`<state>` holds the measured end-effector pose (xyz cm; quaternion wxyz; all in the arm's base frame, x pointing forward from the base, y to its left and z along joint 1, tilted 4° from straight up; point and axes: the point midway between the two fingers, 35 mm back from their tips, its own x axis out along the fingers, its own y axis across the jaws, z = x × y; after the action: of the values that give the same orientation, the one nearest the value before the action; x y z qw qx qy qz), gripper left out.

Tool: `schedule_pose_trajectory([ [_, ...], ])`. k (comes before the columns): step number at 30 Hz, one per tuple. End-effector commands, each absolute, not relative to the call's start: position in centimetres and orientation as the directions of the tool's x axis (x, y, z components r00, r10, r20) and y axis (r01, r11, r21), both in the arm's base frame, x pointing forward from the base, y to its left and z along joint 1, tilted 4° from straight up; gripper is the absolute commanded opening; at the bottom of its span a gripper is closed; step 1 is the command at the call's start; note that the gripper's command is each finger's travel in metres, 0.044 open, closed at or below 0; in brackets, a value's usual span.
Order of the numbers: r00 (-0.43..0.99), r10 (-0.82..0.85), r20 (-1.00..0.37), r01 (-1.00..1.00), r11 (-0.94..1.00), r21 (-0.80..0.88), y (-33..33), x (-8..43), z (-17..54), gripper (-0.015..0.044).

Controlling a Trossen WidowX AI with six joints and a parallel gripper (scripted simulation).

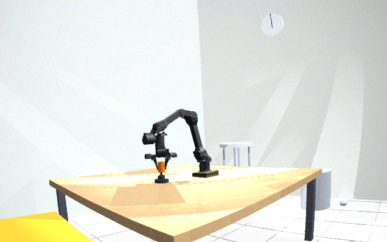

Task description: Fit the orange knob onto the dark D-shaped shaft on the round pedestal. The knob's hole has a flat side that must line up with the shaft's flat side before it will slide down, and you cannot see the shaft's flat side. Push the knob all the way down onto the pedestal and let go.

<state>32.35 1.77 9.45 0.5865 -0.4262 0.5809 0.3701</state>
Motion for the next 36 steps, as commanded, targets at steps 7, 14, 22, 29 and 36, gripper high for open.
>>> schedule_pose_trajectory([
  [7, 0.061, -0.058, -0.996, -0.938, 0.338, -0.077, 1.81, 32.54, 9.71, 0.0],
  [14, 0.062, -0.058, -0.996, -0.938, 0.338, -0.078, 1.81, 32.81, 9.55, 0.0],
  [22, 0.062, -0.058, -0.996, -0.938, 0.338, -0.078, 1.8, 32.96, 9.2, 0.0],
  [29, 0.062, -0.058, -0.996, -0.938, 0.338, -0.078, 1.8, 32.89, 9.2, 0.0],
  [36, 0.062, -0.058, -0.996, -0.938, 0.338, -0.078, 1.83, 32.8, 9.65, 0.0],
])
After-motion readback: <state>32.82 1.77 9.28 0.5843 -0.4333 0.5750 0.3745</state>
